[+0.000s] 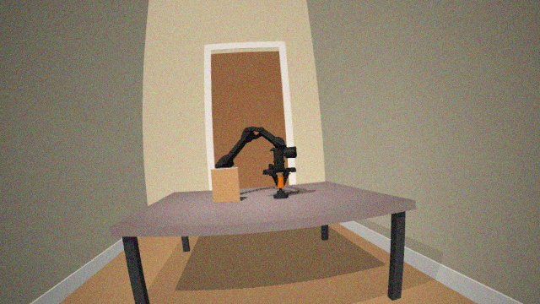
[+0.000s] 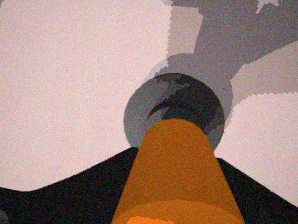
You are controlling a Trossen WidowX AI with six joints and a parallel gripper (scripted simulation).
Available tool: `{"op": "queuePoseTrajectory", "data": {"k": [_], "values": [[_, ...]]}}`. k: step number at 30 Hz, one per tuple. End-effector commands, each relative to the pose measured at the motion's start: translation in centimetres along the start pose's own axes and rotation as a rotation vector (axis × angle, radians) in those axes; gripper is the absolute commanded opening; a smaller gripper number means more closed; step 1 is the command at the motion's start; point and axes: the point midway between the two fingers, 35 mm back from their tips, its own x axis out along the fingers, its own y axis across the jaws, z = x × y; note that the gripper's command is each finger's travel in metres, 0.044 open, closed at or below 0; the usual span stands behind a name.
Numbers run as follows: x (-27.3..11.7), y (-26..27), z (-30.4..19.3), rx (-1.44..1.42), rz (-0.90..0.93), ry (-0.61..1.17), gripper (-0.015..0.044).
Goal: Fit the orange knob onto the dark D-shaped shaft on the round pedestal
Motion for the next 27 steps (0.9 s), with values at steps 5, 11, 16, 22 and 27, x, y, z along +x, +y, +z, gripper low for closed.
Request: {"op": "queuePoseTrajectory", "data": {"k": [5,11,16,22,27], "values": [[0.11,0.14,-0.02,-0.009,-0.002,0.001,0.0],[-0.2,0.2,0.08,-0.009,-0.002,0.001,0.0],[-0.37,0.14,0.17,-0.036,-0.002,0.001,0.0],[-0.27,-0.06,0.04,-0.219,-0.002,0.001,0.0],[-0.08,0.04,0.03,-0.219,-0.002,0.001,0.0]]}}
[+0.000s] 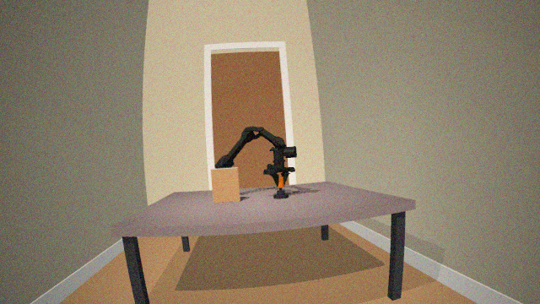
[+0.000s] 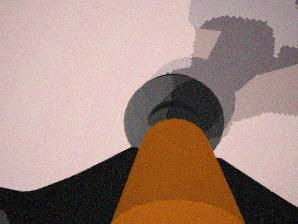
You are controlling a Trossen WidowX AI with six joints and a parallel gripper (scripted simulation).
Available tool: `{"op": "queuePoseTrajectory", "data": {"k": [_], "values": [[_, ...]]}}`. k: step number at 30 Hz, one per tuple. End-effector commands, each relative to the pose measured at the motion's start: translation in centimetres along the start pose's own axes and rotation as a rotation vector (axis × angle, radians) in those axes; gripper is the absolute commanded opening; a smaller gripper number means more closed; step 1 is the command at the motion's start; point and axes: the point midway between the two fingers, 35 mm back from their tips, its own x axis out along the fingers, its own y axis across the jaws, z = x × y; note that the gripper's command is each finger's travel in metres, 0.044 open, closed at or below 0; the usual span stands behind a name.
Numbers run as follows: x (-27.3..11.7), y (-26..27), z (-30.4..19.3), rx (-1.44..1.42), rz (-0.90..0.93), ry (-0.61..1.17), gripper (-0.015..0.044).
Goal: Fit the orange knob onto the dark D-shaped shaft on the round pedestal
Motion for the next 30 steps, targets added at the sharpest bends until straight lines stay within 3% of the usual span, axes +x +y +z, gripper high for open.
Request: {"op": "queuePoseTrajectory", "data": {"k": [1,19,30], "values": [[0.04,0.06,-0.02,-0.012,-0.001,0.001,0.0],[-0.24,-0.04,-0.03,-0.012,-0.001,0.001,0.0],[0.04,0.06,-0.07,-0.221,-0.001,0.001,0.0]]}}
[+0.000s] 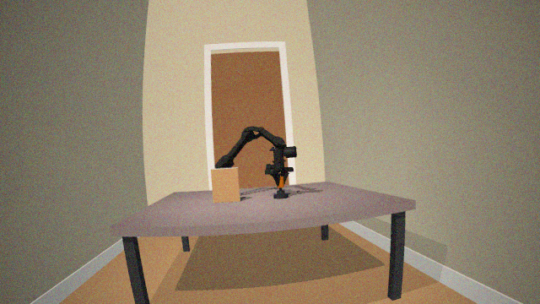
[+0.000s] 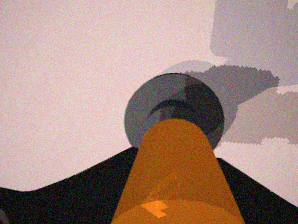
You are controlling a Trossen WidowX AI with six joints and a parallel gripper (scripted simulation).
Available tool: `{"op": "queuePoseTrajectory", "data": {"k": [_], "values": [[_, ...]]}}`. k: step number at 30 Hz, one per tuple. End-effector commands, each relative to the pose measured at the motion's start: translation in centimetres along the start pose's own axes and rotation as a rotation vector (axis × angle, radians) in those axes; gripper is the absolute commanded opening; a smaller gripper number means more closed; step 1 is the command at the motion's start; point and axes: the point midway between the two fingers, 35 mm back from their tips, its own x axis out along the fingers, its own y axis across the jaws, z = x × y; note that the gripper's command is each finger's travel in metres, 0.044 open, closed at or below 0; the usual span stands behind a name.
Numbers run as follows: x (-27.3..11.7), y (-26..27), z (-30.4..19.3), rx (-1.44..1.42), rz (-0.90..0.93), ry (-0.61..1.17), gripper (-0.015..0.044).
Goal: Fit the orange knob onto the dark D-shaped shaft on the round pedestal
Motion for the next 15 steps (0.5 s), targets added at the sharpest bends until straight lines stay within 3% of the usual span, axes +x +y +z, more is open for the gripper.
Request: {"op": "queuePoseTrajectory", "data": {"k": [1,15], "values": [[0.09,0.08,0.04,-0.02,0.0,0.001,0.0],[0.26,0.01,0.09,-0.02,0.0,0.001,0.0]]}}
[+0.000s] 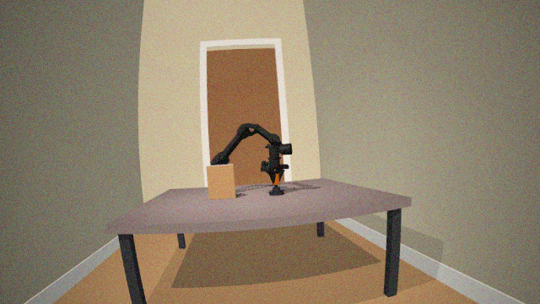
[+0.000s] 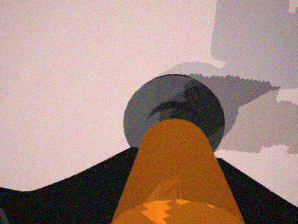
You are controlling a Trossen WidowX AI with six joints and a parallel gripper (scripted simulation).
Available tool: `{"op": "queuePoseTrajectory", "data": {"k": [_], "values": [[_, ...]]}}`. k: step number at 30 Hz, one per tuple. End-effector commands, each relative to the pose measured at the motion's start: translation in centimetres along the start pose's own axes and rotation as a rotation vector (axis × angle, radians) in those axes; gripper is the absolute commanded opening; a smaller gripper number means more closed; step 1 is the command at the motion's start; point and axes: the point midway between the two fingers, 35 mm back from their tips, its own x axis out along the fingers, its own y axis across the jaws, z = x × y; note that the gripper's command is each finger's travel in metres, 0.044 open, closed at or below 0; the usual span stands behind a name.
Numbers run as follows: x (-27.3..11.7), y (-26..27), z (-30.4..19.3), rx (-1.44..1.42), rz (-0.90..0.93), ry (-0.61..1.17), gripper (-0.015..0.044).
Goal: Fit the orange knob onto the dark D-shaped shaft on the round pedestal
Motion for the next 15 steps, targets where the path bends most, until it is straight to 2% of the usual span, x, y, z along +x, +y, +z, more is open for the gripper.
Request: {"op": "queuePoseTrajectory", "data": {"k": [1,15], "values": [[0.02,0.05,-0.01,0.0,-0.002,0.0,0.0],[-0.45,0.14,0.02,0.0,-0.002,0.001,0.0]]}}
